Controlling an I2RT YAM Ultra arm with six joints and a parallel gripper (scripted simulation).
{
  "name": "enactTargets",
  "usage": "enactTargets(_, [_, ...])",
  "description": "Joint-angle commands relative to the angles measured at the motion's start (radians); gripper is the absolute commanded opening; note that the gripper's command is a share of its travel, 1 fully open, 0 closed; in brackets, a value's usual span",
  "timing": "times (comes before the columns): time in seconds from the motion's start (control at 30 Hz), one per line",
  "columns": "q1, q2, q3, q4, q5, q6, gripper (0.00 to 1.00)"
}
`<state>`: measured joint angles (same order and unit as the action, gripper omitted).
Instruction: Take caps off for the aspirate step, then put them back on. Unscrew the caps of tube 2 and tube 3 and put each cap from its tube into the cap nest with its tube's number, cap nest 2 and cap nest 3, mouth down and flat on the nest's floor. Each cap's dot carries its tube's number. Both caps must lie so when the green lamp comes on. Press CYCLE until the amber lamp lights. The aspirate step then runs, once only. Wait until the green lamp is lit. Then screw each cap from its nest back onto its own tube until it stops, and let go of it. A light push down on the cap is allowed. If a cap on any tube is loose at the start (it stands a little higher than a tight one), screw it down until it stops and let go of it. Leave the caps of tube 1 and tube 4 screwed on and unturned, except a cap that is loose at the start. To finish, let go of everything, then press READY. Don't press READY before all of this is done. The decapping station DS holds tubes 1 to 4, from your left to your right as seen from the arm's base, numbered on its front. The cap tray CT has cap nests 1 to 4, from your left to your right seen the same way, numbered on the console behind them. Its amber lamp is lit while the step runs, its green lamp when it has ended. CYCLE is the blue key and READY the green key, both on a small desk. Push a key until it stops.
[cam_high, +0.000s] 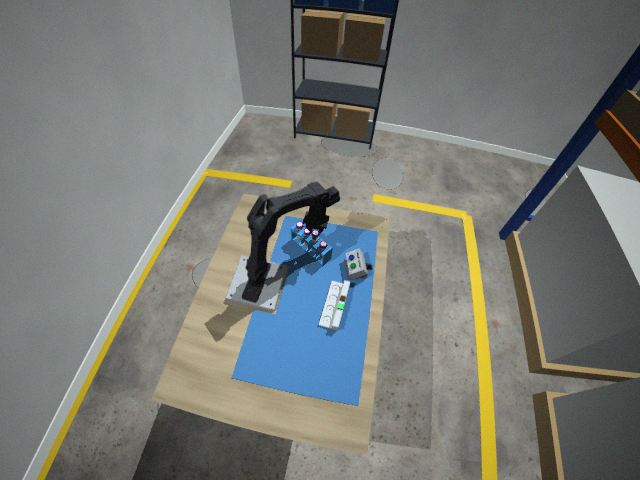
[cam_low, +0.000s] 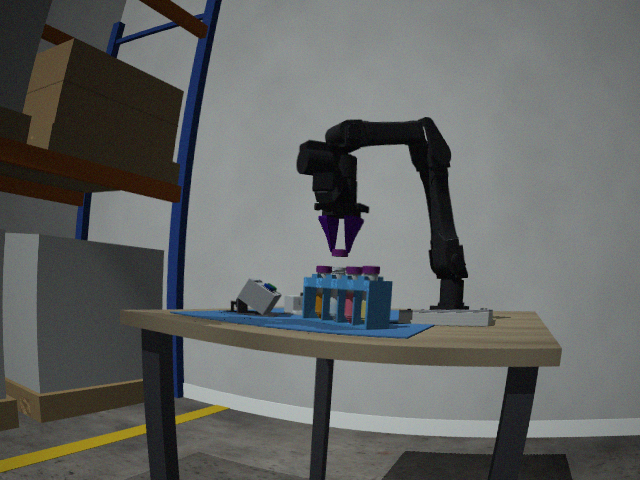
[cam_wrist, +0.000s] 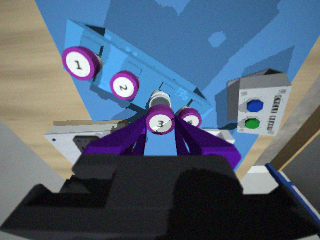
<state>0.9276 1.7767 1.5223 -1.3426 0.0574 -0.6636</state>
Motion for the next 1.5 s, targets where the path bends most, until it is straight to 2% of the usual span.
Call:
enactTargets(0.0, [-0.002,-0.005,-0.022,0.035,0.000,0.010,0.00])
enactTargets(0.17, [-0.004,-0.003,-0.072,0.087,0.000,0.008,0.00])
enactTargets(1.47, [0.003,0.000,-0.076,0.093,-0.001,0.014,0.00])
